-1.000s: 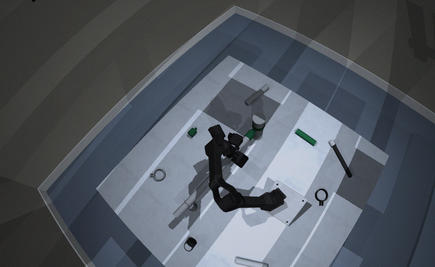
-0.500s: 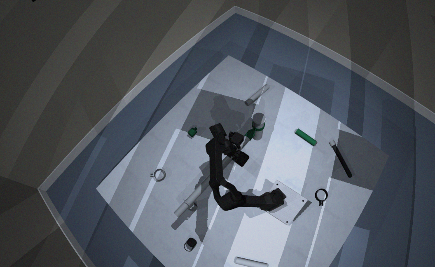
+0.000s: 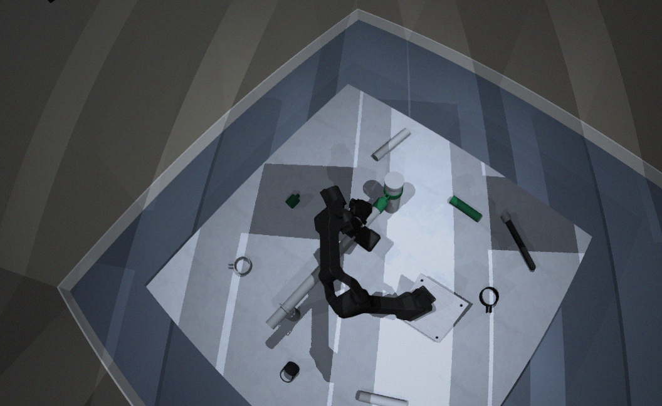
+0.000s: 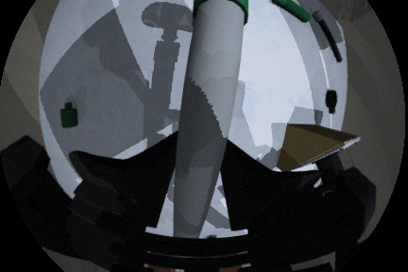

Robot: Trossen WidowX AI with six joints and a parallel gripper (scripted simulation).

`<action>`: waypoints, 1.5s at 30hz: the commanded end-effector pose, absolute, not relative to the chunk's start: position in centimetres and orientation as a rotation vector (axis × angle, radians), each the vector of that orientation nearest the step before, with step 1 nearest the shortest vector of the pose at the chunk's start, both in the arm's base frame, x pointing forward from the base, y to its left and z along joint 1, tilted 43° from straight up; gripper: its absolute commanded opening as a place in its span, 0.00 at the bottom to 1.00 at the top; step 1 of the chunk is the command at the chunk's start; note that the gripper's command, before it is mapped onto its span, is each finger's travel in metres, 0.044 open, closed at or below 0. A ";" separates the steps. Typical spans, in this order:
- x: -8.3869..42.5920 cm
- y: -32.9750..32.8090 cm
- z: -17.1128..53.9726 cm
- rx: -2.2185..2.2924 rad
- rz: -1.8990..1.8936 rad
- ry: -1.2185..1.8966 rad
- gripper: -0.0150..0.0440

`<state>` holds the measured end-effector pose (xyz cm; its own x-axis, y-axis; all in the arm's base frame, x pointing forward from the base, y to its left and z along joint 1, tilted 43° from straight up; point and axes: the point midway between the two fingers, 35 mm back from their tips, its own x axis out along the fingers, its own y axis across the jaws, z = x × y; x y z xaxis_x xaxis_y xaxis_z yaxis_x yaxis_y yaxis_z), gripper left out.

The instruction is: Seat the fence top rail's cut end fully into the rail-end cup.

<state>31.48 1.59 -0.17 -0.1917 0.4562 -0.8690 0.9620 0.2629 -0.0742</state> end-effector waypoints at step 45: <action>31.8 1.5 5.1 1.295 -0.845 1.782 1.00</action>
